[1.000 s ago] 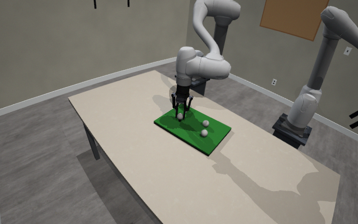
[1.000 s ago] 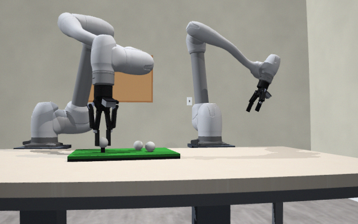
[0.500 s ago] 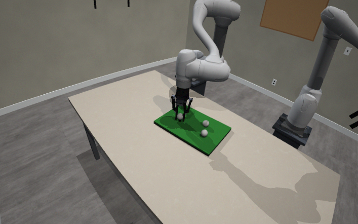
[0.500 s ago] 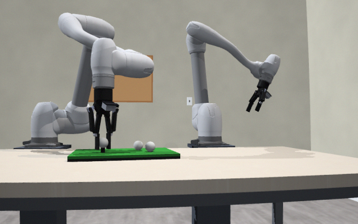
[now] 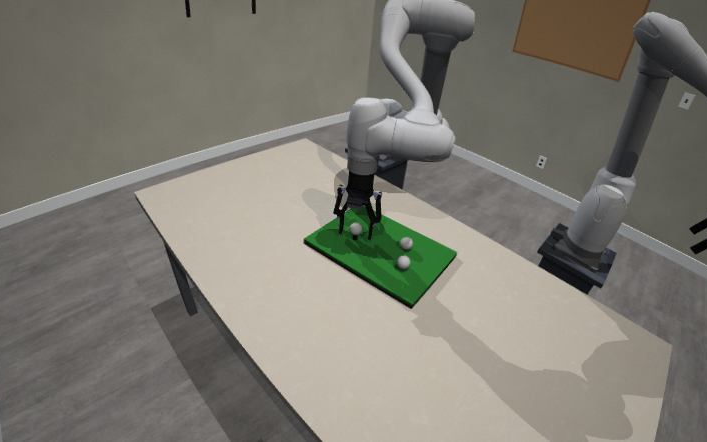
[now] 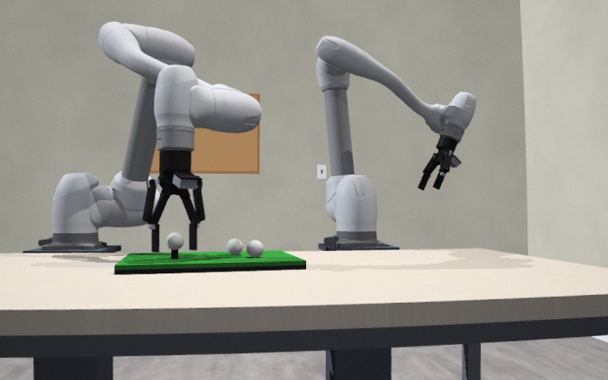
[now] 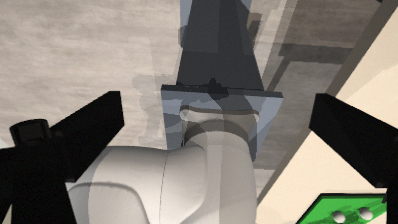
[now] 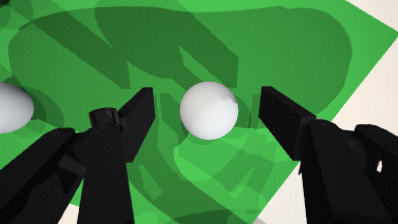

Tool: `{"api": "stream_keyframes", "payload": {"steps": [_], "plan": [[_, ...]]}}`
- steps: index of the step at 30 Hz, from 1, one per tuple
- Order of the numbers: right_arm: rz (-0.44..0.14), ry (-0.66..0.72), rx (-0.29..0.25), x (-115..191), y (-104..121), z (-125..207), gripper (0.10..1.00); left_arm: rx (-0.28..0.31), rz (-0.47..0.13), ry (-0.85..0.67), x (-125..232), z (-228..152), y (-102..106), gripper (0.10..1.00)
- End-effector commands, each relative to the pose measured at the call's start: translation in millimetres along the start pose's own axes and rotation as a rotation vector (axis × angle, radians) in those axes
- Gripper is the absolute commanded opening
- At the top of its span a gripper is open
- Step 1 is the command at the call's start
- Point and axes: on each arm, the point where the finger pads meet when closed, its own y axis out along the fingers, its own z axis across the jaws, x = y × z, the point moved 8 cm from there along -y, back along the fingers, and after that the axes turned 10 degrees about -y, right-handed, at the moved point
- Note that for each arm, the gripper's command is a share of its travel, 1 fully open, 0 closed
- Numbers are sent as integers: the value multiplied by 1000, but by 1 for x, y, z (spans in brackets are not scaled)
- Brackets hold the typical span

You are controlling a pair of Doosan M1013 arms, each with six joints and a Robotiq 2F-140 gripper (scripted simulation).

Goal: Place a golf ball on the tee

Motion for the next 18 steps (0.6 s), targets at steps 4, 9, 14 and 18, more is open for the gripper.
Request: {"api": "stream_keyframes", "payload": {"steps": [4, 9, 14, 18], "plan": [[2, 0, 0, -1, -1, 0, 1000, 0, 1, 0, 0, 0, -1, 1000], [2, 0, 0, -1, -1, 0, 1000, 0, 1, 0, 0, 0, -1, 1000], [2, 0, 0, 0, -22, 0, 1000, 0, 1, 0, 0, 0, -1, 1000], [3, 0, 0, 1, -80, 0, 1000, 0, 1, 0, 0, 0, -1, 1000]]}}
